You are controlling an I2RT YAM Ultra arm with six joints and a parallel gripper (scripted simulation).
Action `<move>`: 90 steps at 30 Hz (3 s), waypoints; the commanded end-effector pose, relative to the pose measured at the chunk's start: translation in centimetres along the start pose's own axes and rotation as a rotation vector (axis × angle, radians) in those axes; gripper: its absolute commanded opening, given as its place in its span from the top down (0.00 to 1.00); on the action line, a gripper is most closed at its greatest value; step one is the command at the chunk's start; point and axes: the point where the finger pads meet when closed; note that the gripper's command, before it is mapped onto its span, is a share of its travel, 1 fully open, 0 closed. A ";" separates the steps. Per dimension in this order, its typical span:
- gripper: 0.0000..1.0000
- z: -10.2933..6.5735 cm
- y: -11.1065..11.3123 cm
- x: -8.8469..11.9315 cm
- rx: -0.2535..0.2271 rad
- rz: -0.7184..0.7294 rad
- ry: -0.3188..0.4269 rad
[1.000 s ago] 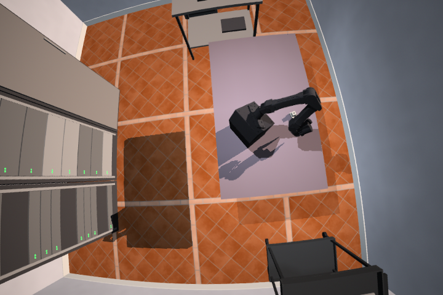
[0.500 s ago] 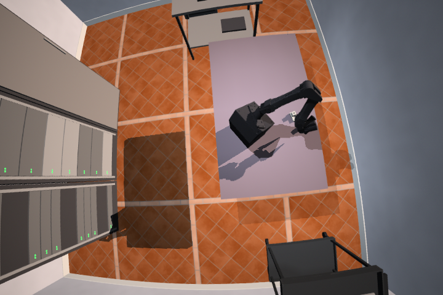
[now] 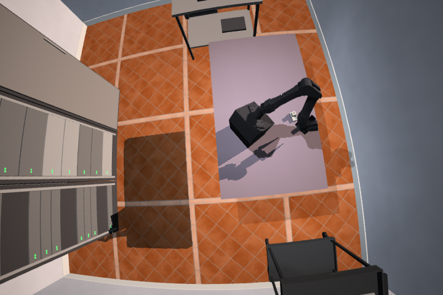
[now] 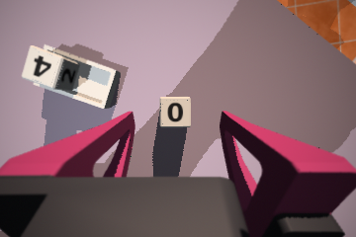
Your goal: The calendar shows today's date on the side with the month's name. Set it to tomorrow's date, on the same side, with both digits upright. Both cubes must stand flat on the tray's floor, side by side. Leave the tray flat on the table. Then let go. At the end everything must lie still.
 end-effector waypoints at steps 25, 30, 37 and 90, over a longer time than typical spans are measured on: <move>0.34 0.4 -0.1 -0.2 -0.063 0.001 0.285; 0.34 0.6 -0.2 -0.2 -0.085 0.004 0.414; 0.34 0.4 -0.1 -0.4 -0.106 -0.002 0.523; 0.53 -0.9 -0.8 -1.6 -0.082 -0.013 0.515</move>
Point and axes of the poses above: the point where the finger pads meet when closed, its own z axis out along the fingers, its own y axis across the jaws, x = y × z, and after that the axes turned 10 degrees about -z, right-handed
